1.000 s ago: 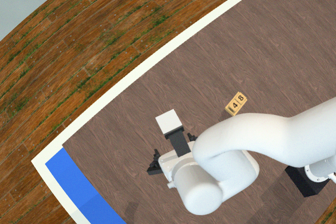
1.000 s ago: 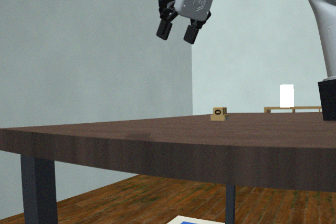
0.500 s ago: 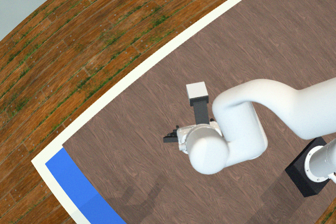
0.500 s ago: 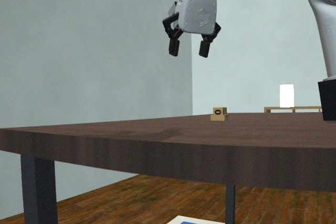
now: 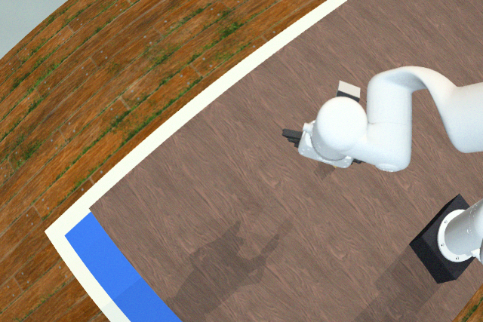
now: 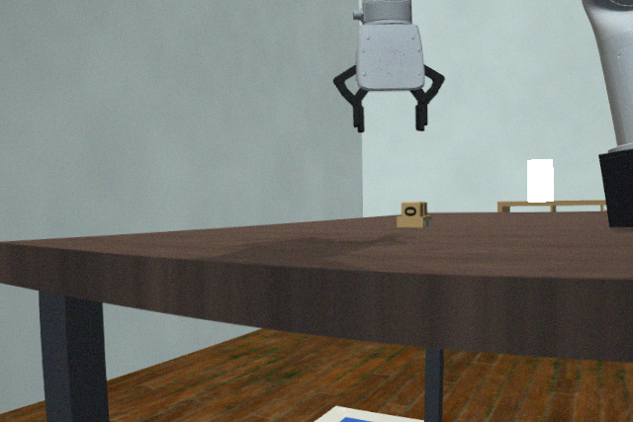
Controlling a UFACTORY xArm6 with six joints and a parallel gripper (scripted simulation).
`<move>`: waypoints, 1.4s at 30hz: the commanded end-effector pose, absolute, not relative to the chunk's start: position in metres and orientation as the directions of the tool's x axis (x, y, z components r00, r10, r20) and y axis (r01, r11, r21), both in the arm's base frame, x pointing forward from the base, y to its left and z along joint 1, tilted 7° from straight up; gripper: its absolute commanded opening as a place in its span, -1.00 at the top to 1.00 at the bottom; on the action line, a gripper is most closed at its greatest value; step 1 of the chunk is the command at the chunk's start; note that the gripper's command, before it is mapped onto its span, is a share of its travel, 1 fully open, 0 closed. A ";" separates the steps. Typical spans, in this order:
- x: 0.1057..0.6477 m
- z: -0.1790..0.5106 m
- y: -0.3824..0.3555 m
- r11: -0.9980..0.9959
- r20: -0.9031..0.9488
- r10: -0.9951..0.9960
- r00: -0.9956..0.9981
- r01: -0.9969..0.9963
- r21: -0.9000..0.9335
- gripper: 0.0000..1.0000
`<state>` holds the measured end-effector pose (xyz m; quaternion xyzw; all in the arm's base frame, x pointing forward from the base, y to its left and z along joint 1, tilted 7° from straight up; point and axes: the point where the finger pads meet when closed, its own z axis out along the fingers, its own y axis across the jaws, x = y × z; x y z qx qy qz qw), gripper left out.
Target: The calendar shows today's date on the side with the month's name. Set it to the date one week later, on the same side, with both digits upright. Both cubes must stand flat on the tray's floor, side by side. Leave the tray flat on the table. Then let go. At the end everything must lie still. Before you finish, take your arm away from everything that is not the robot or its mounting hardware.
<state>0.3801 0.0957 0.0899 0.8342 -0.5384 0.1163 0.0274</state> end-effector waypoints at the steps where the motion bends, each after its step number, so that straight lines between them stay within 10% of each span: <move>1: 0.376 0.087 0.067 -0.284 0.137 -0.953 0.270 -0.954 -0.098 -1.00; 42: 0.330 0.066 0.066 0.320 -0.021 -0.947 -0.320 -0.939 -0.125 -1.00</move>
